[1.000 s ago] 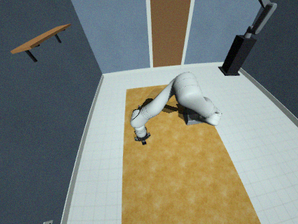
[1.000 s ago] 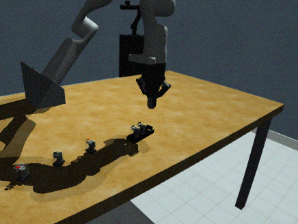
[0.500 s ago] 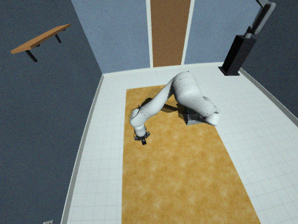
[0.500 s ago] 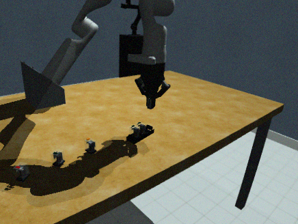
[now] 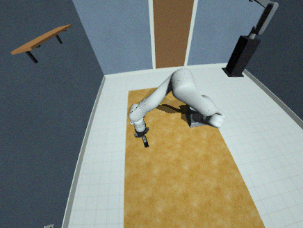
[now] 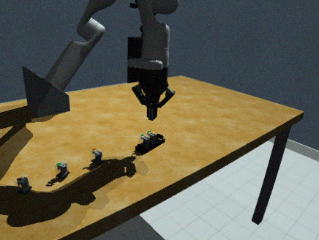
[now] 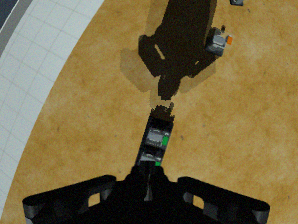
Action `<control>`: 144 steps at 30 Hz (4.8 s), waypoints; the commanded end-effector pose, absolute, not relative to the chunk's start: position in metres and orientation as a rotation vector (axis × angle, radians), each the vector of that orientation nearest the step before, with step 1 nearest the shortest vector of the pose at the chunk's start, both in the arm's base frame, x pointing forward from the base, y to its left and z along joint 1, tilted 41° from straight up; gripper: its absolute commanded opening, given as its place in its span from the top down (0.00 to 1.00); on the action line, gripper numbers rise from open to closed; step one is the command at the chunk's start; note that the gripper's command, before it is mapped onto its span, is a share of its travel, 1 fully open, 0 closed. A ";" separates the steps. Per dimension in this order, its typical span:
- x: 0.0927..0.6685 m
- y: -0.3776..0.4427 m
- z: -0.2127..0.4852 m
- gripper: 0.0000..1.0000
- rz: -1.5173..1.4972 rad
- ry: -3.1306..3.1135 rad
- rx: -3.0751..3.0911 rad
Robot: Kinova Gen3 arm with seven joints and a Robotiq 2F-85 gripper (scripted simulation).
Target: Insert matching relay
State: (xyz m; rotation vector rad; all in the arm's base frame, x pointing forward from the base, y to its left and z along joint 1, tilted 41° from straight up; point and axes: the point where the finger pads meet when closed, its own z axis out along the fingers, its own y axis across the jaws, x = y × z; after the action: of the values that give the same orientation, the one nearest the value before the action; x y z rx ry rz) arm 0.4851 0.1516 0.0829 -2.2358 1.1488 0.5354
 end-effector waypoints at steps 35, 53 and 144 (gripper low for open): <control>0.498 -0.067 -0.103 1.00 0.164 0.136 -2.431; 0.470 -0.122 -0.161 1.00 0.075 -0.117 -2.432; 0.448 -0.058 -0.107 1.00 0.069 -0.143 -2.429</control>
State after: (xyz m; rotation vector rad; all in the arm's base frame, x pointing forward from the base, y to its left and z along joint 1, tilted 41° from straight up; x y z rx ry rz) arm 0.4472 -0.0572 -0.1071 -2.4278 -0.1443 0.0717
